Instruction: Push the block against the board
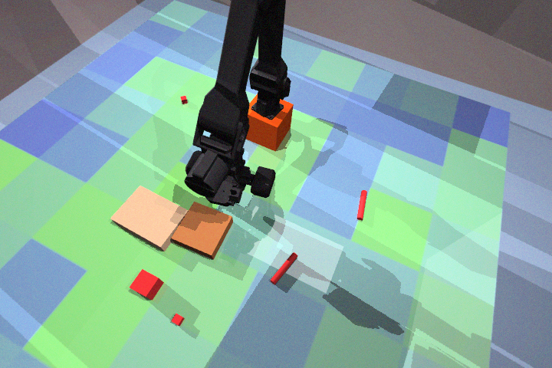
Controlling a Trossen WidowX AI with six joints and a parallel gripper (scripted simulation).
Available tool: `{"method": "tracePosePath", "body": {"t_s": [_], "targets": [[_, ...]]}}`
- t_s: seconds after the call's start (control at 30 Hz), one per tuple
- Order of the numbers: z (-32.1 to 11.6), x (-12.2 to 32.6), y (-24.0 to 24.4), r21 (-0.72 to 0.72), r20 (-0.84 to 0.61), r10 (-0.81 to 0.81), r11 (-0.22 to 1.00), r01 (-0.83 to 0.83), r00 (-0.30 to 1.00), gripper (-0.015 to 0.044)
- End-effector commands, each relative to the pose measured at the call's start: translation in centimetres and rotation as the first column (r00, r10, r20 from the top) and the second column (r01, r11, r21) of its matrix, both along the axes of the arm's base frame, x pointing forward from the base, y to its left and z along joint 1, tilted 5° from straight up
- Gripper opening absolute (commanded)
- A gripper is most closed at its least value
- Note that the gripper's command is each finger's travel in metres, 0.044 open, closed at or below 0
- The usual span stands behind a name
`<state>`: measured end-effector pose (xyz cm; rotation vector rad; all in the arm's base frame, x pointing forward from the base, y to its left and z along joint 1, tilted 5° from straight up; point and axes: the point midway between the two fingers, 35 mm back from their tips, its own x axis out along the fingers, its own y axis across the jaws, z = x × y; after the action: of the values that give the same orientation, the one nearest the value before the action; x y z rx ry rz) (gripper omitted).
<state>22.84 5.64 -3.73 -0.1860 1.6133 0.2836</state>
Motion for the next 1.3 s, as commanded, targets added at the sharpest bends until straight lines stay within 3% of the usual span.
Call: {"method": "tracePosePath", "body": {"t_s": [0.0, 0.5, 0.7, 1.27], "targets": [[2.5, 0.5, -0.1, 0.003, 0.019, 0.004, 1.0, -0.004, 1.0, 0.0], [2.2, 2.8, 1.5, -0.001, 0.014, -0.111, 0.994, 0.111, 0.994, 0.0], [-3.0, 2.5, 1.7, -0.001, 0.014, -0.111, 0.994, 0.111, 0.994, 0.0], [-3.0, 3.4, 1.8, -0.001, 0.014, -0.111, 0.994, 0.111, 0.994, 0.0]]}}
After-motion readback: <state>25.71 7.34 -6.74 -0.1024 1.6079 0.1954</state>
